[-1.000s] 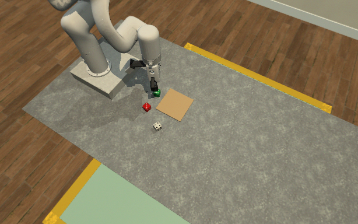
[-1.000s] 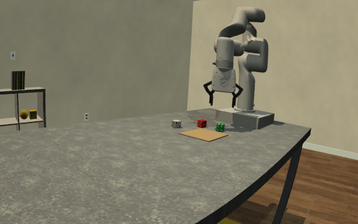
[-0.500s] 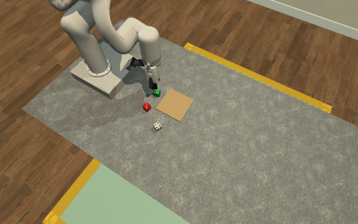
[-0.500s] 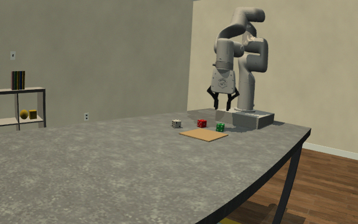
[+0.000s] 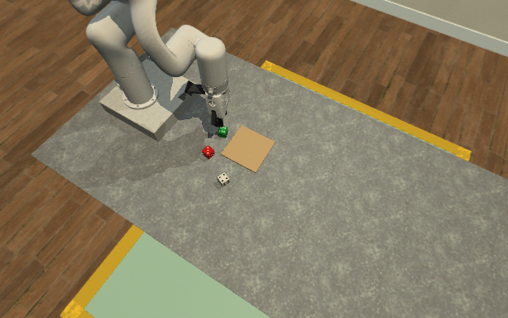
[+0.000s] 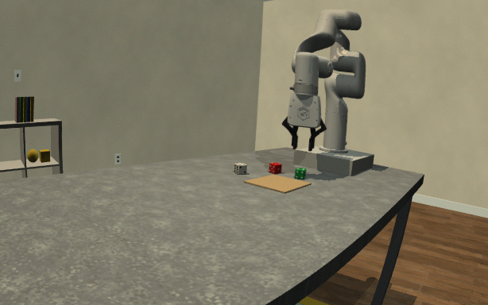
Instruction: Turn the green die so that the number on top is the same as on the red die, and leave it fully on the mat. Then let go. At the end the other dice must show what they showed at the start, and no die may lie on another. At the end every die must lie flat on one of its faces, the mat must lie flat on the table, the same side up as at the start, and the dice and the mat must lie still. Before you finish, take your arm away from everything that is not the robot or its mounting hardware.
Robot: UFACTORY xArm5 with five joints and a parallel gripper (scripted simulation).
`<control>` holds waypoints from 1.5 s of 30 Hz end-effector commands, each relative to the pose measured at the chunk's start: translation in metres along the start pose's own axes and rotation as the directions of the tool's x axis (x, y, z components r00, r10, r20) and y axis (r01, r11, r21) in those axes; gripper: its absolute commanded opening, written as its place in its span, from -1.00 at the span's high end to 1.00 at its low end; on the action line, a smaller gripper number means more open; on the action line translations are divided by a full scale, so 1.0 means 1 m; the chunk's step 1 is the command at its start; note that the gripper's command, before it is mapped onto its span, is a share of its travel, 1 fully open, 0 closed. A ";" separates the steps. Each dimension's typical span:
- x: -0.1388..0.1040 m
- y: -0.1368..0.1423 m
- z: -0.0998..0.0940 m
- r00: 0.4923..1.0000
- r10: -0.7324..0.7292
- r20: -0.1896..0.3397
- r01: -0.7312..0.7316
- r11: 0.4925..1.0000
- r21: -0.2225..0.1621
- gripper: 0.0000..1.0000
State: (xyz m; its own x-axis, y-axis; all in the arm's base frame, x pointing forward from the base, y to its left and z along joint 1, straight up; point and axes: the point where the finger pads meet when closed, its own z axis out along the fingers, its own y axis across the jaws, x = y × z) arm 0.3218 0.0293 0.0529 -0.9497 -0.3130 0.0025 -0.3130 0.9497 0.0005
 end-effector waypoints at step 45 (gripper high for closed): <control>-0.001 0.001 0.027 1.000 0.000 0.003 0.000 1.000 0.001 0.05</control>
State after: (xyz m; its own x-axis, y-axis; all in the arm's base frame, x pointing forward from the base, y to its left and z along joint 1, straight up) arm 0.3213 0.0299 0.0320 -0.9499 -0.3126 0.0024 -0.3126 0.9499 0.0005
